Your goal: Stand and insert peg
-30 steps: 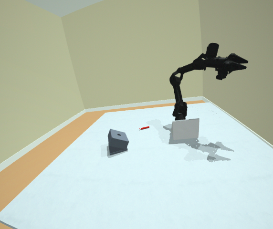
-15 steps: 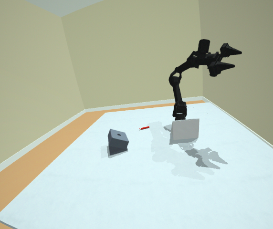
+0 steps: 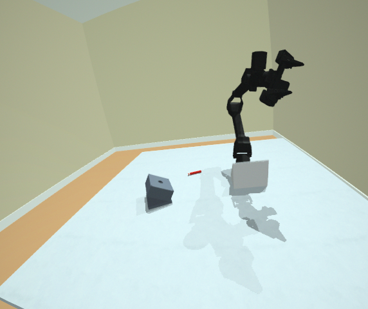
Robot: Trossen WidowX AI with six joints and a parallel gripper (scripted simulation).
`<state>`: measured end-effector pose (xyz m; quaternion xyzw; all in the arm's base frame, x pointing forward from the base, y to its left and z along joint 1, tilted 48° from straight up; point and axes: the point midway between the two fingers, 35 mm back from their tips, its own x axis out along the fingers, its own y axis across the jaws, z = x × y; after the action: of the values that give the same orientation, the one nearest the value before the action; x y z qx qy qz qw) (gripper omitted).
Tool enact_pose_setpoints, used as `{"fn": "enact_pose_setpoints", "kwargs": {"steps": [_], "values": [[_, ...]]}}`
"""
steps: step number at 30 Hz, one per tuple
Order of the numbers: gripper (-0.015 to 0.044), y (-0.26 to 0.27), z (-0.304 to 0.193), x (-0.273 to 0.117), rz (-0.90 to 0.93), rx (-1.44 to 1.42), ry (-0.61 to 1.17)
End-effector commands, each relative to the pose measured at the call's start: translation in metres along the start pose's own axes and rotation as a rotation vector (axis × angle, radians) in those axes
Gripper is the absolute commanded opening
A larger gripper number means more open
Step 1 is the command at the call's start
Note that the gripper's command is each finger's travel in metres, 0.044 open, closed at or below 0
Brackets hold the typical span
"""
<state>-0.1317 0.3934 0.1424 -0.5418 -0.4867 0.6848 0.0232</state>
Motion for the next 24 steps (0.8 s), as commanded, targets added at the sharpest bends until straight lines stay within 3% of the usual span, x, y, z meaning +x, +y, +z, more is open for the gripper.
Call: {"fn": "enact_pose_setpoints", "kwargs": {"steps": [1,24], "values": [[0.0440,0.013,-0.022,-0.004,0.041,0.107,0.059],[0.0440,0.116,-0.133,-0.056,0.233,0.750,0.433]]}}
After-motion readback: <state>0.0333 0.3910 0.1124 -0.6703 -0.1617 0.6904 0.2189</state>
